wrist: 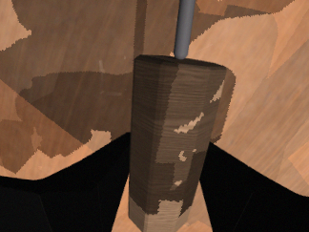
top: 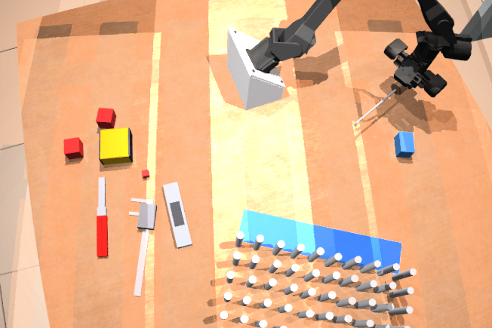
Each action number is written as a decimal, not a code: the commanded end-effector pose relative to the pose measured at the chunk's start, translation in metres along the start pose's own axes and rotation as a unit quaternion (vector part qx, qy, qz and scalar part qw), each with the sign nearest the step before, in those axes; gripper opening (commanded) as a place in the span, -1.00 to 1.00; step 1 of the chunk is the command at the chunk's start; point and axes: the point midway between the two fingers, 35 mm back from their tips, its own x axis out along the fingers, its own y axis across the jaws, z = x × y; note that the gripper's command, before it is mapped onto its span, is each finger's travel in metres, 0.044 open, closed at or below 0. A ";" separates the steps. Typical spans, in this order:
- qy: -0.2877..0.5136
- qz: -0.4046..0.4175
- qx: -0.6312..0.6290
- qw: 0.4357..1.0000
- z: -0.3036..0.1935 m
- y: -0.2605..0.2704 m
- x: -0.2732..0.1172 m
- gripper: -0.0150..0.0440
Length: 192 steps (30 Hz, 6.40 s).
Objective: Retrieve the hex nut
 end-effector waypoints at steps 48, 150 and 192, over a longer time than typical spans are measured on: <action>0.002 0.003 -0.004 1.000 0.001 -0.001 -0.030 1.00; -0.136 -0.173 -0.975 0.023 -0.009 -0.008 -0.041 0.46; -0.135 -0.173 -0.975 0.024 -0.009 -0.007 0.018 0.46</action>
